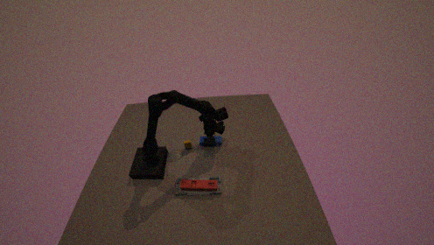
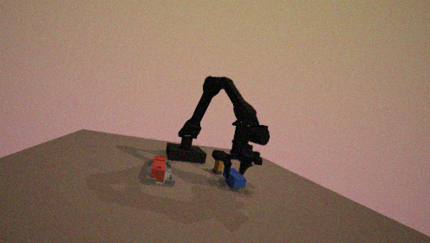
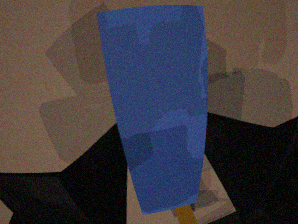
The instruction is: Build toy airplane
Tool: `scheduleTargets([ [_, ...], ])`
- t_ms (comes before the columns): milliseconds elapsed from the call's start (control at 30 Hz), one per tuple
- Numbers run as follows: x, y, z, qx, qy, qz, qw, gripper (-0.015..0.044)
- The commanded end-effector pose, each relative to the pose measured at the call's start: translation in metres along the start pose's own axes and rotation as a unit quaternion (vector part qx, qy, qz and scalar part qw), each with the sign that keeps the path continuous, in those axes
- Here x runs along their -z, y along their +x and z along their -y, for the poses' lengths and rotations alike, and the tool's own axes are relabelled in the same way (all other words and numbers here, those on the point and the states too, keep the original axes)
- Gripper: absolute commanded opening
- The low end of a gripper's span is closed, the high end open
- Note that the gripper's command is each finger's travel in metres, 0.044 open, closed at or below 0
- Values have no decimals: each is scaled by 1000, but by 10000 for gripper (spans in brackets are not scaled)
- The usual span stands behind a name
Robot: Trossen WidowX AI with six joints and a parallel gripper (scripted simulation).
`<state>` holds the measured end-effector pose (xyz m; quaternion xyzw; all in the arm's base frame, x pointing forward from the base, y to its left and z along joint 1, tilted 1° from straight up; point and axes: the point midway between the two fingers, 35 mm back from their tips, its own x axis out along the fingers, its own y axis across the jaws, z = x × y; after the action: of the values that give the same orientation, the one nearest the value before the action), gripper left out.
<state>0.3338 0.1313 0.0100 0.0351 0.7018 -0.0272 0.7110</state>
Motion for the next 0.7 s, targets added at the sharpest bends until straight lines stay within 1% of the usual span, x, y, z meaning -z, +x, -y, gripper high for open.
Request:
scheduleTargets([
  [0,0,1,0,-1,2,-1,1000,170],
  [67,0,1,0,-1,2,-1,1000,157],
  [267,0,-4,-1,1,-2,-2,1000,0],
  [667,-4,-35,-3,3,-5,-2,1000,0],
])
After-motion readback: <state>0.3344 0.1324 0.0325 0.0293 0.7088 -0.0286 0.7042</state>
